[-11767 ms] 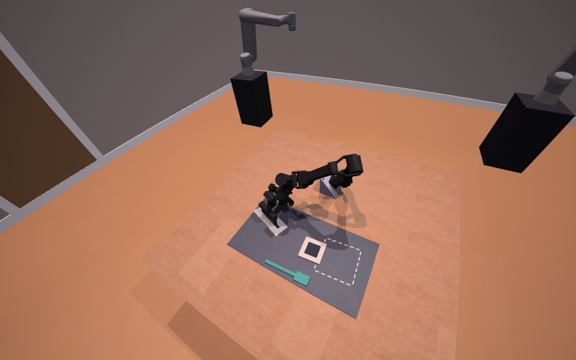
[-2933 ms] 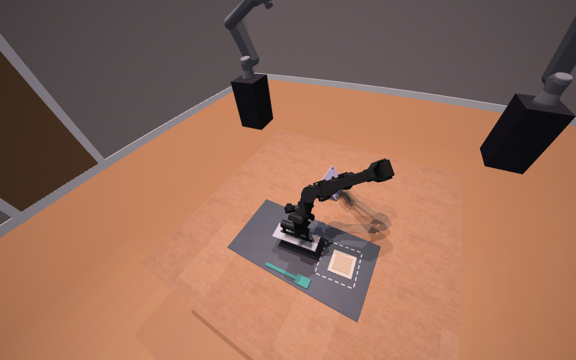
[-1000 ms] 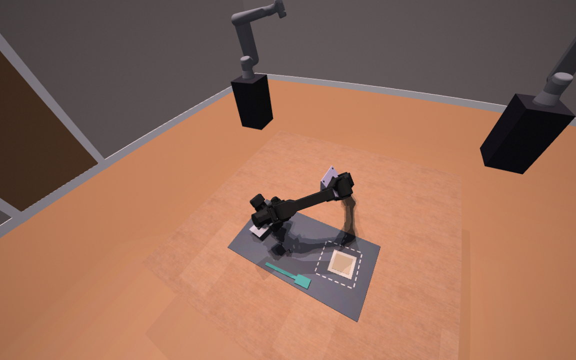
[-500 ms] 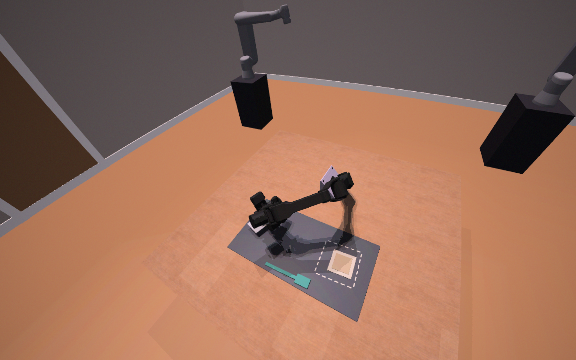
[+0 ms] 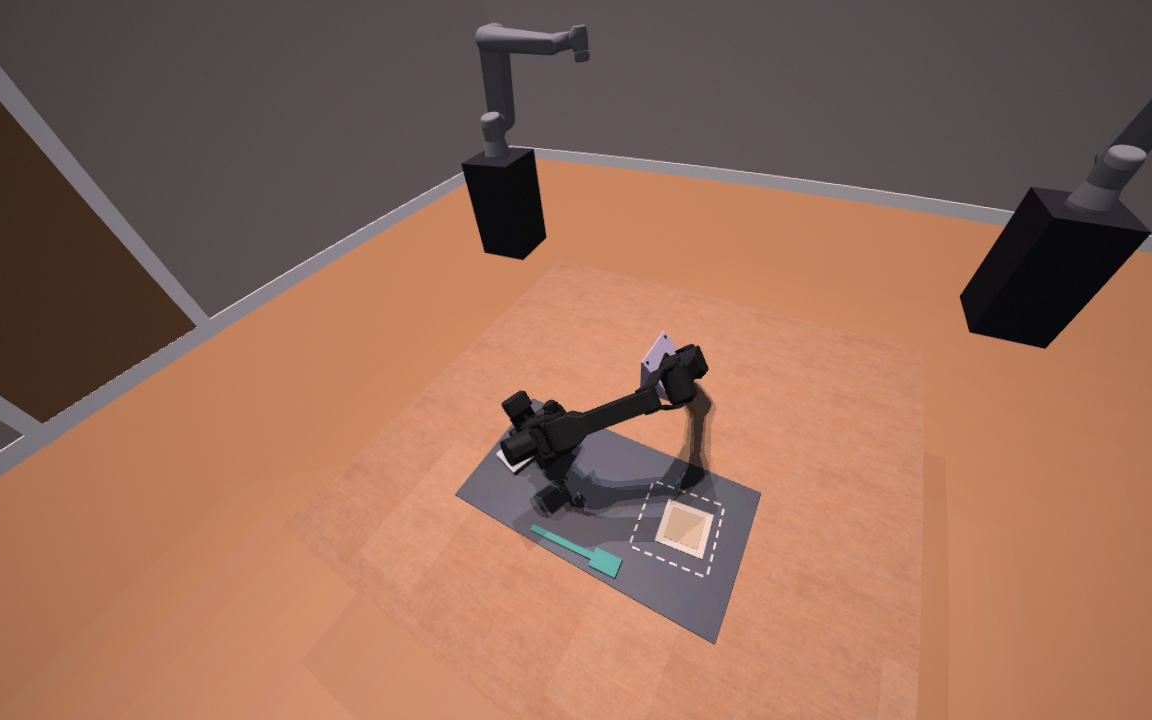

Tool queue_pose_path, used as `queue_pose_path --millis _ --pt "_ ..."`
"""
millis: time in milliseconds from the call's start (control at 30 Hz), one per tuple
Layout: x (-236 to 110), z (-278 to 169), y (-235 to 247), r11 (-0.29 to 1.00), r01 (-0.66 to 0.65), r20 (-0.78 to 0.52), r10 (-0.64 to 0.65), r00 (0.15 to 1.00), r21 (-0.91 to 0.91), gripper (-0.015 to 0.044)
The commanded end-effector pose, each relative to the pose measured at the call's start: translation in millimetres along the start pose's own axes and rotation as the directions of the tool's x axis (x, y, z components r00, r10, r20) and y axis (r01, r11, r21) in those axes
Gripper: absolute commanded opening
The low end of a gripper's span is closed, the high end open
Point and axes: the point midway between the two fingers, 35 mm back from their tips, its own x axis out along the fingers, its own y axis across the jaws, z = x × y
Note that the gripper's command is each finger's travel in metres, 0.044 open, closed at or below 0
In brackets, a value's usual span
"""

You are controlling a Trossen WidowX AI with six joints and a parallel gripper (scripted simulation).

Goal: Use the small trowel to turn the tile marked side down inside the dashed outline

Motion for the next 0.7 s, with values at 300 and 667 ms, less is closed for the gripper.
queue_pose_path --millis 300,667 --pt "8.8 1.3 -6.9 1.000 -0.005 0.001 0.005 1.000 0.008 0.0079" --pt "8.8 1.3 -6.9 1.000 -0.005 0.001 0.005 1.000 0.008 0.0300"
